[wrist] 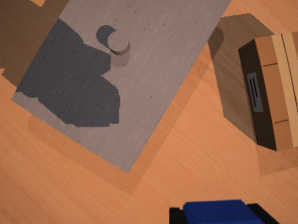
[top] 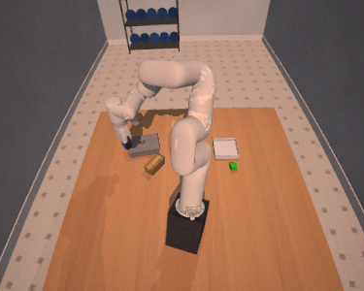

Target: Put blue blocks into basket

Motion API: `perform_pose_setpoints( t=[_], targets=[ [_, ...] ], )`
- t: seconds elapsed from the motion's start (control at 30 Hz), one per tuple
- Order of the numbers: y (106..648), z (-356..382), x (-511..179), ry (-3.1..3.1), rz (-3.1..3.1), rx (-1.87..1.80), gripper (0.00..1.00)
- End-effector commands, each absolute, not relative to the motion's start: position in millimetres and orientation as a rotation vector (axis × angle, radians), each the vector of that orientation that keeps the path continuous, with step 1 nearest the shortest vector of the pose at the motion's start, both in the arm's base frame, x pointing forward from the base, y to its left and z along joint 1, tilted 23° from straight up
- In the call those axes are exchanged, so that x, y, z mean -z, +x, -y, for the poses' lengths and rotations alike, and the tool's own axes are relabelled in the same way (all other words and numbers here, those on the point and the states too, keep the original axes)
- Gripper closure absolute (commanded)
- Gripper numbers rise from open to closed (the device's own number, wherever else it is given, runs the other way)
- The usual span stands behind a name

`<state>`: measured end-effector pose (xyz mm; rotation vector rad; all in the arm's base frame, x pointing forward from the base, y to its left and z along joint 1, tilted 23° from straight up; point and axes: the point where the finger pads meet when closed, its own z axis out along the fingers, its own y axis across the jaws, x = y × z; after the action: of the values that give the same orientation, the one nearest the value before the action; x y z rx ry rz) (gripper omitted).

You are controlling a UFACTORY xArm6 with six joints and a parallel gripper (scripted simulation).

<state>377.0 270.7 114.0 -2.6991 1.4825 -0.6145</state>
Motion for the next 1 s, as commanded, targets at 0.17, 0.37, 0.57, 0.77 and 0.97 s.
perform_pose_setpoints(
  t=[0.17, 0.37, 0.57, 0.77, 0.97],
  targets=[
    [379.3, -246.0, -121.7, -2.697, -1.478, 0.615, 1.0],
    [382.0, -162.5, -138.5, -2.704, -1.468, 0.615, 1.0],
    [383.9, -97.1, -150.6, -2.71, -1.461, 0.615, 1.0],
    [386.2, -28.1, -163.3, -2.718, -1.45, 0.615, 1.0],
    [387.6, 39.5, -176.8, -2.725, -1.439, 0.616, 1.0]
  ],
)
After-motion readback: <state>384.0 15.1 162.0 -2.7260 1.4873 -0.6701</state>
